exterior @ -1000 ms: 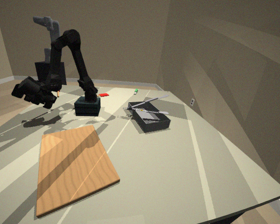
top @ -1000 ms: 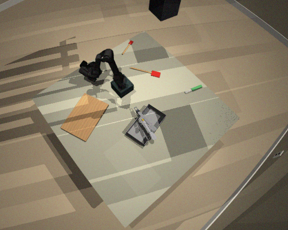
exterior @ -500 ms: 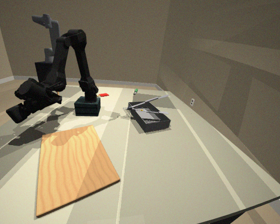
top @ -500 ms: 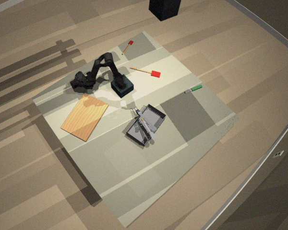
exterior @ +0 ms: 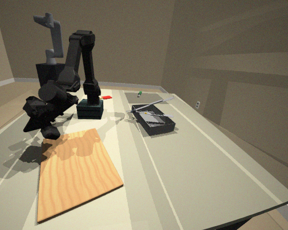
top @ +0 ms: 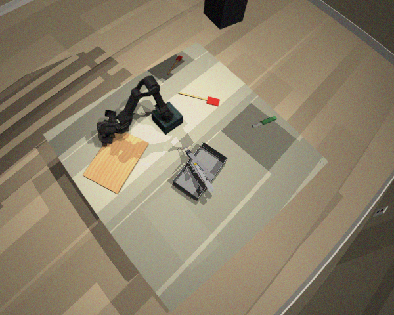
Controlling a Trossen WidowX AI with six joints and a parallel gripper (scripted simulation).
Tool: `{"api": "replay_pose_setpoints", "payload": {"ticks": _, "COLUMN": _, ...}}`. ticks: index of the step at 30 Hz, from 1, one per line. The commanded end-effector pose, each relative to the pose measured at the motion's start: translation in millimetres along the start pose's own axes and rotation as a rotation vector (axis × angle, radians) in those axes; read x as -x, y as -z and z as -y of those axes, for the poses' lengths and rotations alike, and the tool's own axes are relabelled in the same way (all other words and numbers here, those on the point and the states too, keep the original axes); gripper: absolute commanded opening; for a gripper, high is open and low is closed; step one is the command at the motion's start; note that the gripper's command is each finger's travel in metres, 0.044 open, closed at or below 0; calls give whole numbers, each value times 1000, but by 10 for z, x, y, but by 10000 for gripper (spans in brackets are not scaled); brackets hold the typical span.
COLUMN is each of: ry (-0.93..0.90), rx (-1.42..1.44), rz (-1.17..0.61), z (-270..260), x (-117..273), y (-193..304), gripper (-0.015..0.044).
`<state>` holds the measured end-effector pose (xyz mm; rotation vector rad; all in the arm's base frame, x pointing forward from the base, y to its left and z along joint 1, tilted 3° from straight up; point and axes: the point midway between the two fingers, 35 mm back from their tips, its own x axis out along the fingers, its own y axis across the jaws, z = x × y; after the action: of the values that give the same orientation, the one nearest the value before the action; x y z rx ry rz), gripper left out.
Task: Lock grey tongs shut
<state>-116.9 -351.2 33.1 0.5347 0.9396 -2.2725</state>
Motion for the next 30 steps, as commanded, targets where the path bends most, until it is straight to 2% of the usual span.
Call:
{"api": "replay_pose_setpoints", "payload": {"ticks": 1, "ry": -107, "rx": 230, "rz": 38, "z": -329, "x": 248, "y": -101, "gripper": -150}}
{"api": "replay_pose_setpoints", "payload": {"ticks": 18, "ry": -417, "rx": 1135, "rz": 259, "z": -1365, "x": 1303, "y": -43, "gripper": -150}}
{"api": "replay_pose_setpoints", "payload": {"ticks": 25, "ry": -521, "rx": 1534, "rz": 424, "z": -1688, "x": 1865, "y": 118, "gripper": -150}}
{"api": "replay_pose_setpoints", "payload": {"ticks": 30, "ry": -618, "rx": 1908, "rz": 641, "z": -1927, "x": 2510, "y": 382, "gripper": -150}}
